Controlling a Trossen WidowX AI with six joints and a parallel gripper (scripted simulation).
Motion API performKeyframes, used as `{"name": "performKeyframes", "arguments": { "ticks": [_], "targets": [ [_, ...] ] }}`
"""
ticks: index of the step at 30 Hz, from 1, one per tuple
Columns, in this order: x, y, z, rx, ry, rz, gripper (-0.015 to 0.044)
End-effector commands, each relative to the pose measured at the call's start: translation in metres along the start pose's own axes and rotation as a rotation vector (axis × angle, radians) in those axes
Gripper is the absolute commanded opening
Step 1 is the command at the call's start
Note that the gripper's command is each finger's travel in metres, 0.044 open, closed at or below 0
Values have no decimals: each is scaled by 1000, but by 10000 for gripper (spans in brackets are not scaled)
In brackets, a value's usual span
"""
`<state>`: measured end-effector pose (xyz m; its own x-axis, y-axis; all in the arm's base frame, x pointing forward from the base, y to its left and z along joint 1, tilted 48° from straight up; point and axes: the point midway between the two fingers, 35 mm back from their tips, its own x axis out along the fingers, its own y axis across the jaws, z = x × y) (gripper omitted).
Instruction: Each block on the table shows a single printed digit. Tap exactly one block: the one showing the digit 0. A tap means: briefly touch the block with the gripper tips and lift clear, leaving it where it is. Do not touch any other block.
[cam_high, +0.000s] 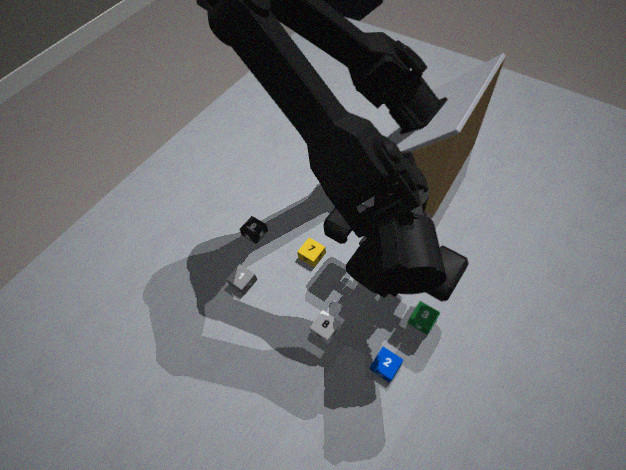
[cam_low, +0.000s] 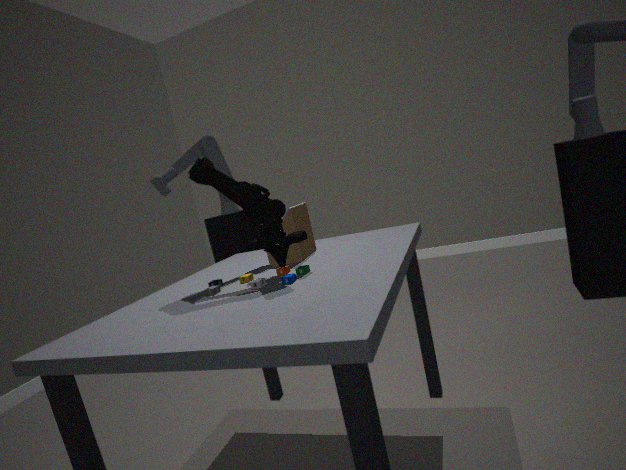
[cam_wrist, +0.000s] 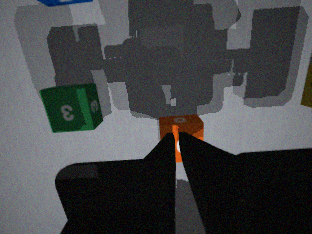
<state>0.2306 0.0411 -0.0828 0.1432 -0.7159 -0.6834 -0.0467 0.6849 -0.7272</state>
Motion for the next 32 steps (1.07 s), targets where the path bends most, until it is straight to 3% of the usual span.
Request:
{"name": "performKeyframes", "arguments": {
  "ticks": [1,6,13,27,32],
  "targets": [
    [6,0,-2,-8,4,-7,20],
    [6,0,-2,-8,4,-7,20],
    [-24,0,-2,-8,4,-6,20],
    [-103,122,15,-7,3,9,387],
    [-108,128,13,-6,3,7,400]
  ]
}}
